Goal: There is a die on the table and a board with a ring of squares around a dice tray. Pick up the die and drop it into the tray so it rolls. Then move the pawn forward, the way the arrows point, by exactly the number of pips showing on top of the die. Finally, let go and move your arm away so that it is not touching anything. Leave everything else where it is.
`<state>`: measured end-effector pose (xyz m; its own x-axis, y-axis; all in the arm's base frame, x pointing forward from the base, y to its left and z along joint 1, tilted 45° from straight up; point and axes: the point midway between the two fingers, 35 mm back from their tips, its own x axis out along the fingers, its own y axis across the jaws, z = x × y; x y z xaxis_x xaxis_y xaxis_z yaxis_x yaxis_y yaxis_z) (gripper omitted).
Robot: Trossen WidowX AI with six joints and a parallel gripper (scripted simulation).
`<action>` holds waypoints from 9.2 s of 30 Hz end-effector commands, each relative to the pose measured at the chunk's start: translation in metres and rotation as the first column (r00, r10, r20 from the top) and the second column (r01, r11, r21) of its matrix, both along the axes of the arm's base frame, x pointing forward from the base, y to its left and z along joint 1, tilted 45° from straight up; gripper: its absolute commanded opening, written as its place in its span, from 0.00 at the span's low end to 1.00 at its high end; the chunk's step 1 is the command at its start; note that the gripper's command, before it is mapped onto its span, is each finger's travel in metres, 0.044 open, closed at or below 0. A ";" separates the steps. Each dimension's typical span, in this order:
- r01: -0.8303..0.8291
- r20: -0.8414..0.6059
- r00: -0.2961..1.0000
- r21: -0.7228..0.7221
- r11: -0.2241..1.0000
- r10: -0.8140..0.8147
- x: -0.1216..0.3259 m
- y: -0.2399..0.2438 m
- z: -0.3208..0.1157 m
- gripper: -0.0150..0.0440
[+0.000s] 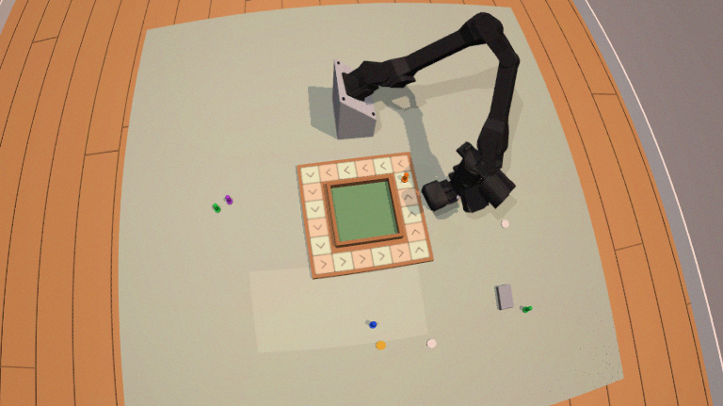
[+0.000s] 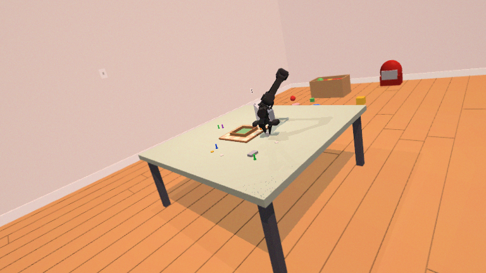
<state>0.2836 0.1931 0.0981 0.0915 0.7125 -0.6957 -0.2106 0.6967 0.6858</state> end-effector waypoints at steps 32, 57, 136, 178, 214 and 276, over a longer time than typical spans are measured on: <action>0.184 -0.178 0.967 -0.012 0.983 -0.183 0.004 -0.105 0.057 0.25; 0.662 -0.651 0.437 -0.234 0.712 -0.621 0.012 -0.172 -0.034 0.25; 0.686 -0.036 -0.324 -0.697 -0.209 -0.945 -0.011 -0.211 -0.076 0.25; 0.752 -0.757 -0.272 -0.553 0.359 -0.594 -0.013 -0.227 -0.095 1.00; 0.337 -0.343 0.881 -0.024 0.941 -0.325 -0.074 -0.119 -0.037 0.59; 0.339 -0.338 0.880 -0.042 0.940 -0.333 -0.064 -0.108 -0.054 0.25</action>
<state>0.2145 0.0979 0.0321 0.0786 0.7023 -0.7075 0.2885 0.6633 0.6905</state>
